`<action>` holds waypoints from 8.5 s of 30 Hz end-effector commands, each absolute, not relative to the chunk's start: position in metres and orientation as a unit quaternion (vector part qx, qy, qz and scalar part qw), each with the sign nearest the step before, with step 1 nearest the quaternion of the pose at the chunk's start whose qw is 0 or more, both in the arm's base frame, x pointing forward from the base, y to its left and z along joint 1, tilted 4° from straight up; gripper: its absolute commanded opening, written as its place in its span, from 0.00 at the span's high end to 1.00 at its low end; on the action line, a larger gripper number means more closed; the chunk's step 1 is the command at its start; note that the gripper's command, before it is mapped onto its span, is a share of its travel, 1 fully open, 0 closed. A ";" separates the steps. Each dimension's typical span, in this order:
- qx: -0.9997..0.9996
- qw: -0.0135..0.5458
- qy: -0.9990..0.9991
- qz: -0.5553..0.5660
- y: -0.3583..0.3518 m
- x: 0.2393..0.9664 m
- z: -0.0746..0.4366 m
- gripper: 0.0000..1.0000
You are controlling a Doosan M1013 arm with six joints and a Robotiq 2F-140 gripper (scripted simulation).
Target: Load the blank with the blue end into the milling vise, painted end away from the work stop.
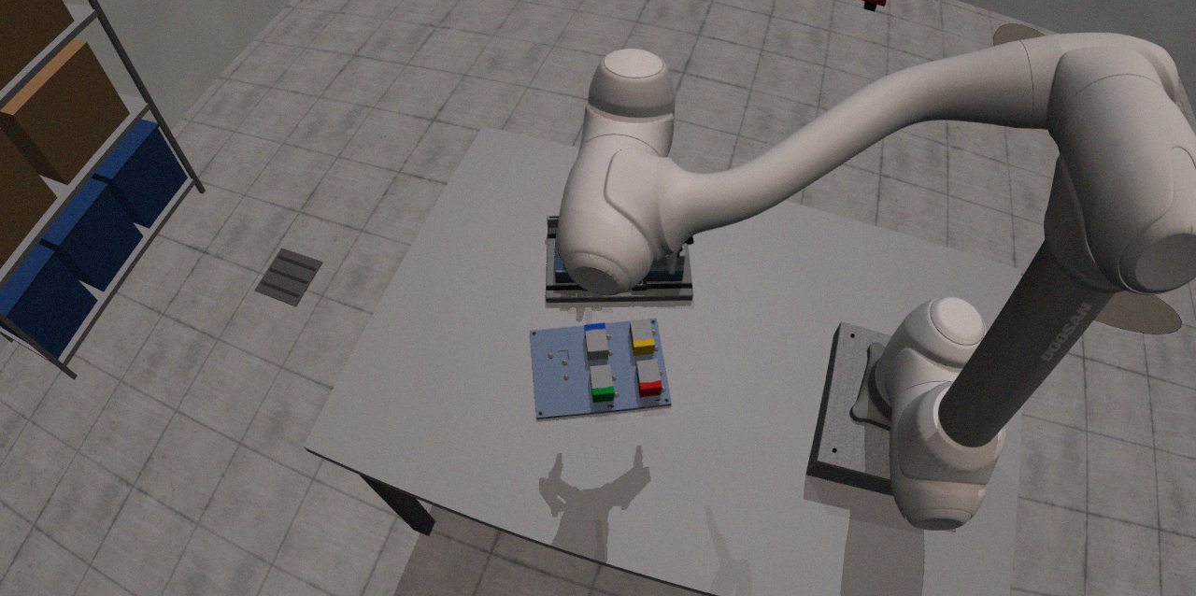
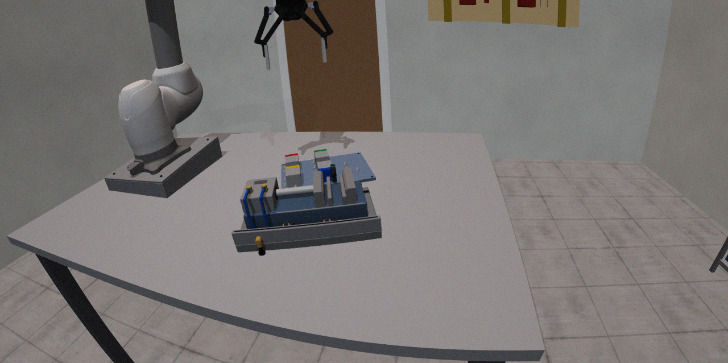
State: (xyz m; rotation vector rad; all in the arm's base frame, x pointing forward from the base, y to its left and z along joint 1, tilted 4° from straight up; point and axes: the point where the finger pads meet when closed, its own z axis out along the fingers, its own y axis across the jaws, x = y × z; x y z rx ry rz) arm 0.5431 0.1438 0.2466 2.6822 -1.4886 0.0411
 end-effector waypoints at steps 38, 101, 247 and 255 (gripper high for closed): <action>0.905 0.038 -0.423 0.011 0.150 0.539 0.240 0.00; 0.990 0.040 -0.135 0.000 0.150 0.539 0.240 0.00; 0.773 0.026 0.634 -0.029 0.150 0.539 0.239 0.00; 0.747 0.025 0.663 -0.030 0.150 0.539 0.239 0.00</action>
